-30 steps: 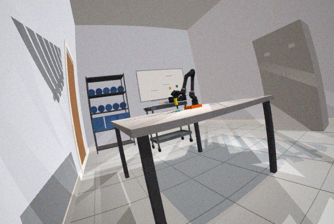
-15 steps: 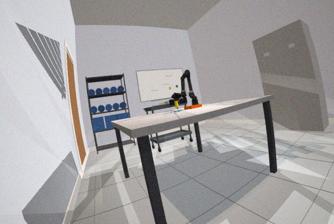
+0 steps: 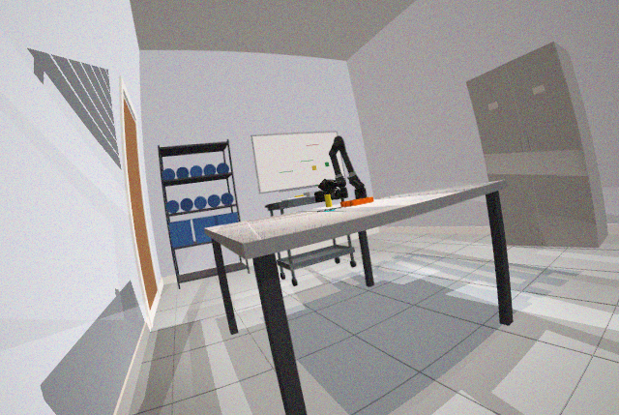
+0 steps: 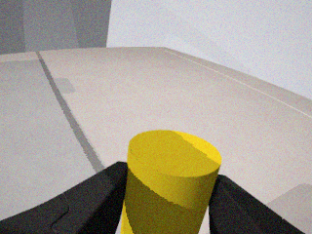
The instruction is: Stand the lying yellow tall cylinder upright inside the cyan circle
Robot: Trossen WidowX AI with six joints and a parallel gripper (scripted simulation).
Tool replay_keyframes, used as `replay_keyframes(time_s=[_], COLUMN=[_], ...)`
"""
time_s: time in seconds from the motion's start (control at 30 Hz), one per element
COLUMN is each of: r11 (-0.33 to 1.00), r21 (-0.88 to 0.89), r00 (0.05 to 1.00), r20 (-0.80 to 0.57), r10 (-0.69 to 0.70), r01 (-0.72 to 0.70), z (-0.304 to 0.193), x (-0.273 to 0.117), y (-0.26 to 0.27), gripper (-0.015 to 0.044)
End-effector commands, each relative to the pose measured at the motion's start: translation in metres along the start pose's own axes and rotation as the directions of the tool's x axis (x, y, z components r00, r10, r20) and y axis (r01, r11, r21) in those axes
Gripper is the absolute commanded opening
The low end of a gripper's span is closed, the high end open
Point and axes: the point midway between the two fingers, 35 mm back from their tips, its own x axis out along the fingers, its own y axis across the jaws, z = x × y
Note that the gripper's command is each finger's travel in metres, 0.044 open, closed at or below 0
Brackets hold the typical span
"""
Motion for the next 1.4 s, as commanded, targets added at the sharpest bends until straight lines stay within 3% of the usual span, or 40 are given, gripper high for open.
replay_keyframes(time_s=[0.0,0.73,1.1,1.37], r11=[1.0,1.0,1.0,1.0], r21=[0.006,0.007,0.007,0.007], r00=[1.0,1.0,1.0,1.0], r20=[0.001,-0.001,-0.001,-0.001], r10=[0.003,0.001,0.001,0.001], r01=[-0.003,-0.001,-0.001,-0.001], z=[-0.005,-0.019,-0.019,-0.013], x=[0.001,0.003,0.003,0.003], y=[0.001,0.002,0.002,0.0], gripper=[0.0105,0.0105,0.0394,0.04])
